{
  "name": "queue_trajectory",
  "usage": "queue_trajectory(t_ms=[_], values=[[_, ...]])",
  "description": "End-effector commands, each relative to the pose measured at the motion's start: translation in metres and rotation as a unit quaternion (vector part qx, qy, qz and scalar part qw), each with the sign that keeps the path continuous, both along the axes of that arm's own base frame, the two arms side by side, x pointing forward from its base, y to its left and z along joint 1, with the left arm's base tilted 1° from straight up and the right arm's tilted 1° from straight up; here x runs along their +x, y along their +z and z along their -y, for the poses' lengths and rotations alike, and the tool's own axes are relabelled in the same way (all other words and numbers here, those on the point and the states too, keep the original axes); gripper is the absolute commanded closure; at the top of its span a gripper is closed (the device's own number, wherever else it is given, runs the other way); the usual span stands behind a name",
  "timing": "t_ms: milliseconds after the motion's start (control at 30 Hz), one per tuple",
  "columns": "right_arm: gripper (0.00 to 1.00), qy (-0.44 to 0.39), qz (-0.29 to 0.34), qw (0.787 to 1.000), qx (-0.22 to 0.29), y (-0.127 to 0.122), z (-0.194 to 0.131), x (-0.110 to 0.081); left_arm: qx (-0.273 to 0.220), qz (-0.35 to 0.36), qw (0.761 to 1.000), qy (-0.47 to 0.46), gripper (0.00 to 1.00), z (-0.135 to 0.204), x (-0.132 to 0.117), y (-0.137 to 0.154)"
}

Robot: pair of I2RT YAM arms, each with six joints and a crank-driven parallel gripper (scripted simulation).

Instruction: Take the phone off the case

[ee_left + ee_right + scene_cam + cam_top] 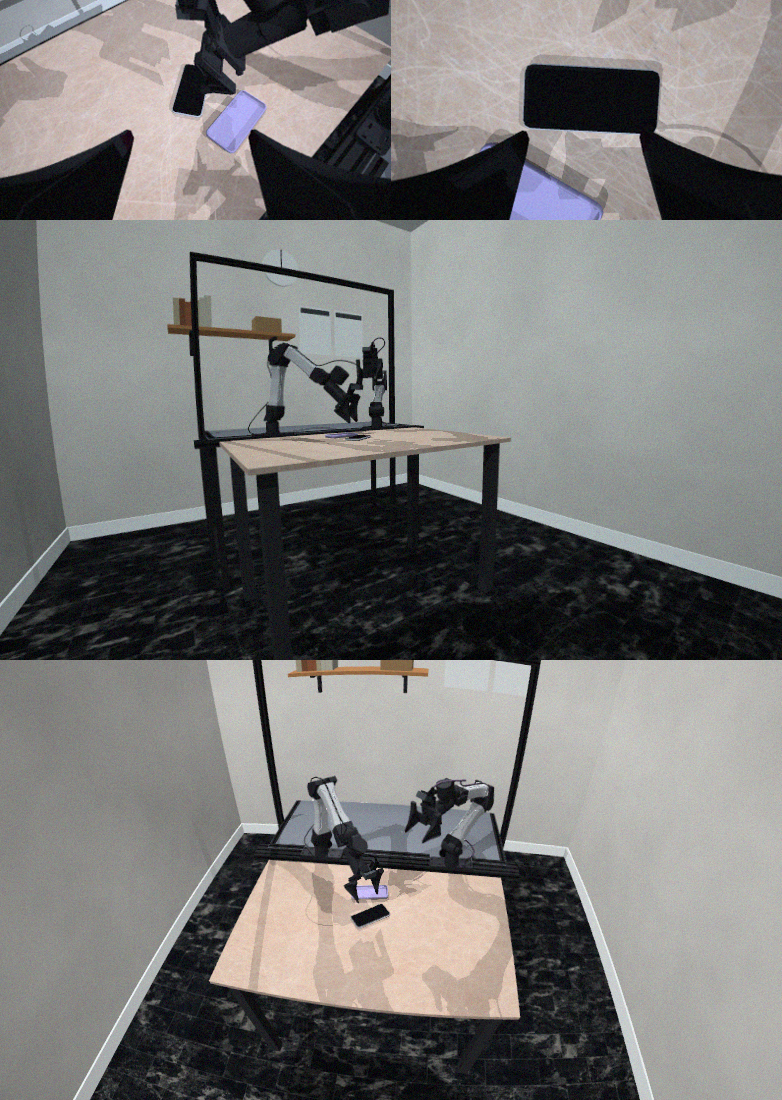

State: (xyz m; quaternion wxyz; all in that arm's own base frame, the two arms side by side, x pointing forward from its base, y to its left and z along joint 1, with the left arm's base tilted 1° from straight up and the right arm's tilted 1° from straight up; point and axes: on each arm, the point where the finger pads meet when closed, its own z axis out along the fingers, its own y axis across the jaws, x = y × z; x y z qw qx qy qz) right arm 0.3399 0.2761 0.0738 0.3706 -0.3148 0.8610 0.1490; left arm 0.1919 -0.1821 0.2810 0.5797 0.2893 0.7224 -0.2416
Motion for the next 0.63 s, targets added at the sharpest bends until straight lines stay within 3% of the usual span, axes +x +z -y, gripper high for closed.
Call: queue_trajectory(t_ms=[0,600], values=[[0.05,-0.019,0.029,0.999,0.023,0.0213,-0.001,0.0068,-0.019,0.016,1.0,0.001,0.0,0.0008,0.0019,0.0178],[0.05,-0.02,0.034,0.999,0.027,0.0265,-0.0026,0.0099,-0.019,0.016,1.0,0.001,0.0,0.0008,0.0019,0.0178]])
